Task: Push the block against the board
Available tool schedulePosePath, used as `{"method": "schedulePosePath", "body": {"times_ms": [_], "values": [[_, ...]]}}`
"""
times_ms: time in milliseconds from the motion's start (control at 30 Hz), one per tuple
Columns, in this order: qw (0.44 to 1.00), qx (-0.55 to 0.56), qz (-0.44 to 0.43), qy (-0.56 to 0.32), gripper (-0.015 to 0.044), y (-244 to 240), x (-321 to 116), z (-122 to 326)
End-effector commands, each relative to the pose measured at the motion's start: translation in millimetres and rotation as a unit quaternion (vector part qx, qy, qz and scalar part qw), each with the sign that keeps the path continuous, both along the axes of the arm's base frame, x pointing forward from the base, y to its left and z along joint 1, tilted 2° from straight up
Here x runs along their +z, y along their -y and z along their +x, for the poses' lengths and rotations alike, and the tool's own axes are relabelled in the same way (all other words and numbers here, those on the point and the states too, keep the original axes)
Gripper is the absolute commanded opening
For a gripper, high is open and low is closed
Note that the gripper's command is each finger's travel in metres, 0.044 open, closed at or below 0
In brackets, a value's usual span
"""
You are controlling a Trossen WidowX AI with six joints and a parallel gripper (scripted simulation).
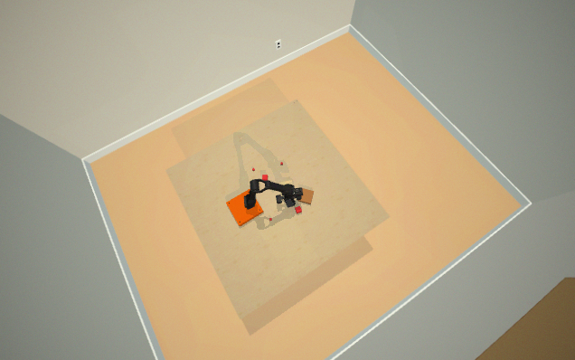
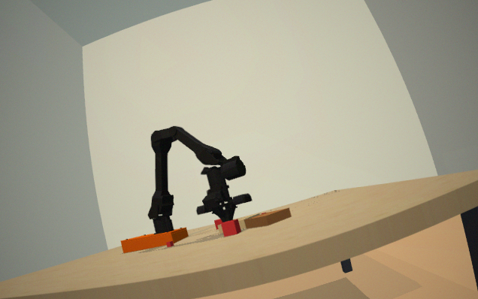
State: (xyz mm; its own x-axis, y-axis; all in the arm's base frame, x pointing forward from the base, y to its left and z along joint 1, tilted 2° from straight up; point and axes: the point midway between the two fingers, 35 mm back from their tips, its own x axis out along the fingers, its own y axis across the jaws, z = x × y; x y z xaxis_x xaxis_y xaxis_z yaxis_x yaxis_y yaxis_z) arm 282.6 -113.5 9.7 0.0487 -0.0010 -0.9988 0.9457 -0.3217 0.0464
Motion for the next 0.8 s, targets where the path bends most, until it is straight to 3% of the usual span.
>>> {"method": "schedulePosePath", "body": {"times_ms": [0,767], "values": [[1.0,-0.001,0.004,0.0,0.0,-1.6,-0.9,-0.6],[1.0,-0.001,0.003,-0.001,0.0,31.8,-1.5,-10.4]]}}
